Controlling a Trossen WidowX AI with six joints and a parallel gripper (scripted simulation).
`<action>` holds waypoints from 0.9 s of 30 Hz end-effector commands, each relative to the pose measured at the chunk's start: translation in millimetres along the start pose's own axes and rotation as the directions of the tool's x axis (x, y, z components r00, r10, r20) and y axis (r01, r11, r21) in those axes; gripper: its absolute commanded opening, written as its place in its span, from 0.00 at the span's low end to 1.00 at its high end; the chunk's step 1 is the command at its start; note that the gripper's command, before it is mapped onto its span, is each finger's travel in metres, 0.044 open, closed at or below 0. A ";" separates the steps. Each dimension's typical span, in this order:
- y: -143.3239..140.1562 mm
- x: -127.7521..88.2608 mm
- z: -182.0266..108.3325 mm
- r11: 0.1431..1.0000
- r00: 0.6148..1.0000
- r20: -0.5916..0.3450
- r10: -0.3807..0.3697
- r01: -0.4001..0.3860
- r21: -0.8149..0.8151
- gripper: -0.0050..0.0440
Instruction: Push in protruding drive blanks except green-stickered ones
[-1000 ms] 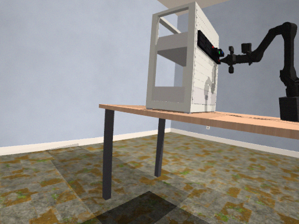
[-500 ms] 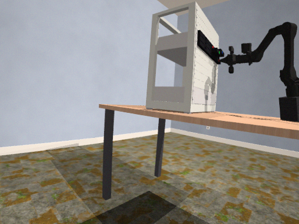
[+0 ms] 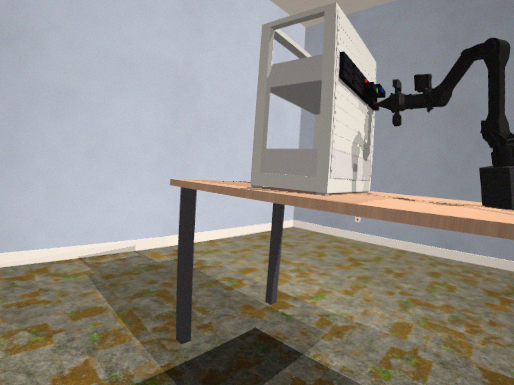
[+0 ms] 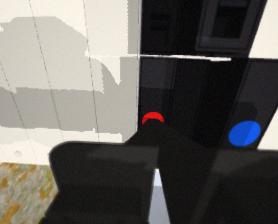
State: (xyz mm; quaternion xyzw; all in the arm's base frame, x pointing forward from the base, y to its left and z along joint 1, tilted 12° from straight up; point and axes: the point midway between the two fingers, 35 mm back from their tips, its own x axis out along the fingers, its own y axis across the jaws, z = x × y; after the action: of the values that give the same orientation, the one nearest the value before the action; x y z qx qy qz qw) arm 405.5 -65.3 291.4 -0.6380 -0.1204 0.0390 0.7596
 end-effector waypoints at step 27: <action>-13.0 5.9 0.6 1.000 1.000 -0.003 -0.026 0.026 -0.017 0.10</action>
State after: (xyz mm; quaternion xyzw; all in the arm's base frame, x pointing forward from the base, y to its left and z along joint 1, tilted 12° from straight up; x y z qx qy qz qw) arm 407.2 -65.0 291.7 -0.6379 -0.1202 0.0398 0.7596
